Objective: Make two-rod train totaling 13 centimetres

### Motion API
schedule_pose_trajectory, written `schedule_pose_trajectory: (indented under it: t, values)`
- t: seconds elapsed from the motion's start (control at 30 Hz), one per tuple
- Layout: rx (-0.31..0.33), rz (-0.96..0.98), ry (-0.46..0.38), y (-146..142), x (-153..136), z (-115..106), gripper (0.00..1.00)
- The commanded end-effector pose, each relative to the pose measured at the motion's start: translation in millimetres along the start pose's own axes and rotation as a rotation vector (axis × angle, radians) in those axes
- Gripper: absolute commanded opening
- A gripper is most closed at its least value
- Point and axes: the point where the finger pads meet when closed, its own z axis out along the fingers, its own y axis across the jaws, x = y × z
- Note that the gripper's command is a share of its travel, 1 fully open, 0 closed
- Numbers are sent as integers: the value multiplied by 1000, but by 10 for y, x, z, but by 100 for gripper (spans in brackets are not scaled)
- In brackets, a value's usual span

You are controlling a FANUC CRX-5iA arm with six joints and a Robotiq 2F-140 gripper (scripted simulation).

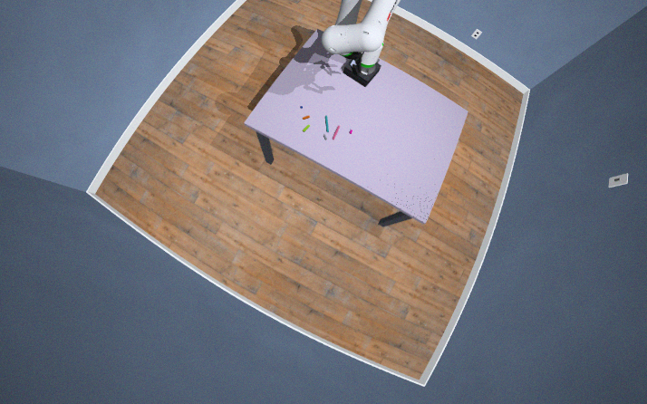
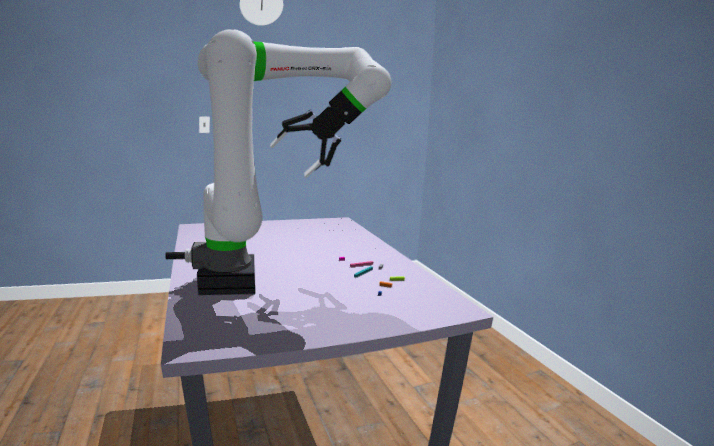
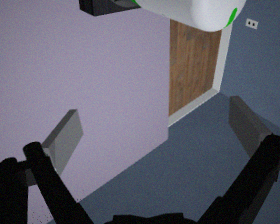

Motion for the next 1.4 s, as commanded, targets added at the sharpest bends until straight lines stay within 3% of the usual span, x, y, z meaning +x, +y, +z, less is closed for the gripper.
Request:
schedule_pose_trajectory:
  t: [0.0, 0.7, 1.37]
  values:
    - [0, 0, 0, 0, -1, -1, 100]
    - [7, -19, -1, -40, 7, 7, 100]
    - [175, -488, 49, -988, 313, 159, 100]
